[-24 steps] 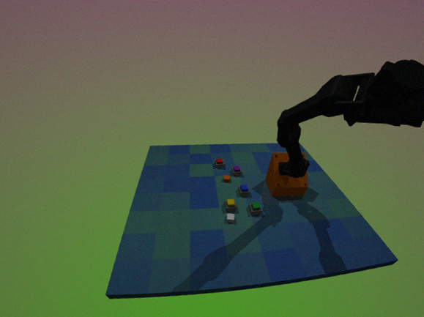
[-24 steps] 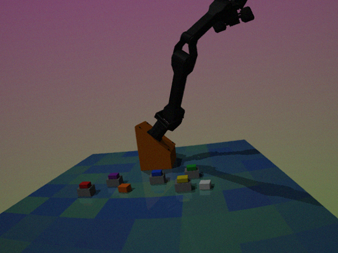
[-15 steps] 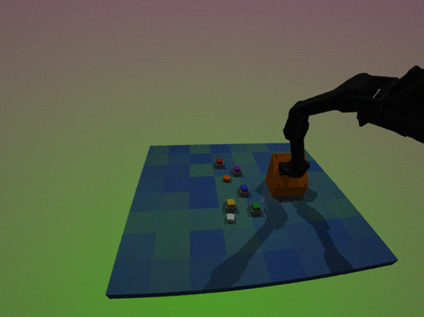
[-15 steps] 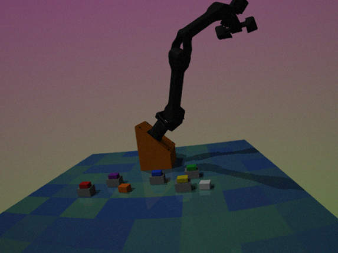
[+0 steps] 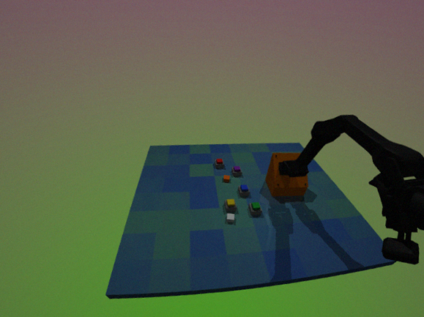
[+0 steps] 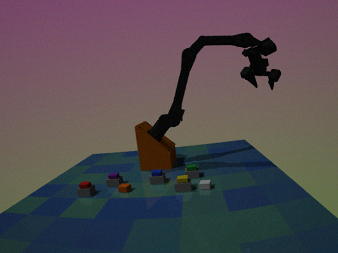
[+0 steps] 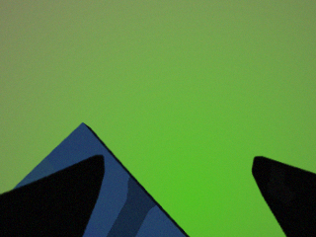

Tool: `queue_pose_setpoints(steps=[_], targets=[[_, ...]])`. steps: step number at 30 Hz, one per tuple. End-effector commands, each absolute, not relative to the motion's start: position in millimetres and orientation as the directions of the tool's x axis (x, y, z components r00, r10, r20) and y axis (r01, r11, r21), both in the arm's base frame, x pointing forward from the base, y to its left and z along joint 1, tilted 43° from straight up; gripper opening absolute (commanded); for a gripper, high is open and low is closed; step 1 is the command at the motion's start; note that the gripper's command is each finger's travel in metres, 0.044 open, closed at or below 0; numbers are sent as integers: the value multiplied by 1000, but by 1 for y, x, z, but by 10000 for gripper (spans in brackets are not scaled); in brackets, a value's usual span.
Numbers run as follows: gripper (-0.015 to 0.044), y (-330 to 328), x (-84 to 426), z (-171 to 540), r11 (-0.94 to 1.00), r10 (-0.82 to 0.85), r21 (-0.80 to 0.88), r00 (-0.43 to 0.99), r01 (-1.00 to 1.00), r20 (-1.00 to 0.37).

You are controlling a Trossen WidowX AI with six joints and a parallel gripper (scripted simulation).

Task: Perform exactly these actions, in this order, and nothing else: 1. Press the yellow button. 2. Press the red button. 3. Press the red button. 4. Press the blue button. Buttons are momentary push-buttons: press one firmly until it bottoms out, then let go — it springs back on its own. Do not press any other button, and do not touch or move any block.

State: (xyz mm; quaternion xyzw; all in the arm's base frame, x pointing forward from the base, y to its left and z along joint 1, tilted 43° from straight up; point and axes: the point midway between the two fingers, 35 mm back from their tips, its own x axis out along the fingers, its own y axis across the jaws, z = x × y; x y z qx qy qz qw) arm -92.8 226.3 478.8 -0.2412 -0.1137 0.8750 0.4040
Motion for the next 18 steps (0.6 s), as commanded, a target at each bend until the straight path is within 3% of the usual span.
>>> queue_pose_setpoints(steps=[1, 10, 18], targets=[[400, 269, -50, 438, -574, 786, -251, -439, -779, -435], [400, 303, 85, 342, -197, 760, 76, -202, -977, -618], [400, 258, 199, 255, 254, 691, 353, -87, -901, -718]])
